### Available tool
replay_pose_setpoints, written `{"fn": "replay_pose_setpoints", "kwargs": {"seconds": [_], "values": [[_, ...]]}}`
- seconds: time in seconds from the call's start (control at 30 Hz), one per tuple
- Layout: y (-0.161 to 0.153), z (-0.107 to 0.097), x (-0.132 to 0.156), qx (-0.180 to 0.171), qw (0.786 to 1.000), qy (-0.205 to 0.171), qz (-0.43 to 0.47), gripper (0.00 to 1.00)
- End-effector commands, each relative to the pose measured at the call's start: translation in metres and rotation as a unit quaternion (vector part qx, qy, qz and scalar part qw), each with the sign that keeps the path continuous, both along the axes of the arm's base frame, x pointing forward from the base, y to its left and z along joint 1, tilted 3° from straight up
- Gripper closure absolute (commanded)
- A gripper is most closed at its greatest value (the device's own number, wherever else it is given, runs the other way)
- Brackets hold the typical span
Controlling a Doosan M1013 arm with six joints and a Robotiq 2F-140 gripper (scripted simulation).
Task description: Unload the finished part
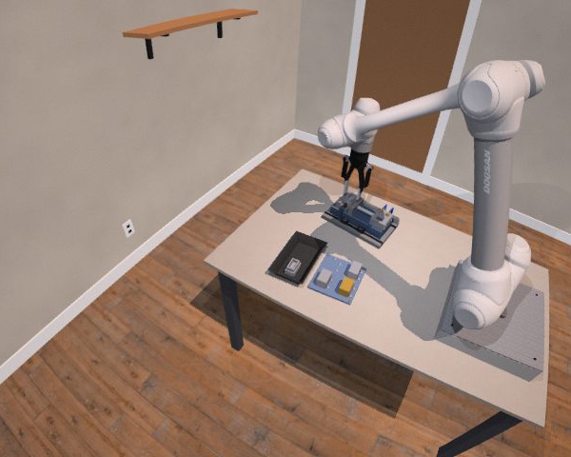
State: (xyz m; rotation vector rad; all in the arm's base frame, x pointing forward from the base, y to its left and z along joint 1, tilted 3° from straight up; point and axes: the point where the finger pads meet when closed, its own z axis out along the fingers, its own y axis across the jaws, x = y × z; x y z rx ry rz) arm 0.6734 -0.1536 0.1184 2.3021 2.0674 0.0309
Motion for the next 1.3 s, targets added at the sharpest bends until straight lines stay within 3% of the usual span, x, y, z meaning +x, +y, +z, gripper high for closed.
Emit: {"fn": "replay_pose_setpoints", "kwargs": {"seconds": [0.0, 1.27], "values": [[0.0, 0.0001, 0.0, 0.0, 1.0, 0.0, 0.0, 0.6], [-0.0002, -0.0087, 0.0004, 0.0, 1.0, 0.0, 0.0, 0.6]]}}
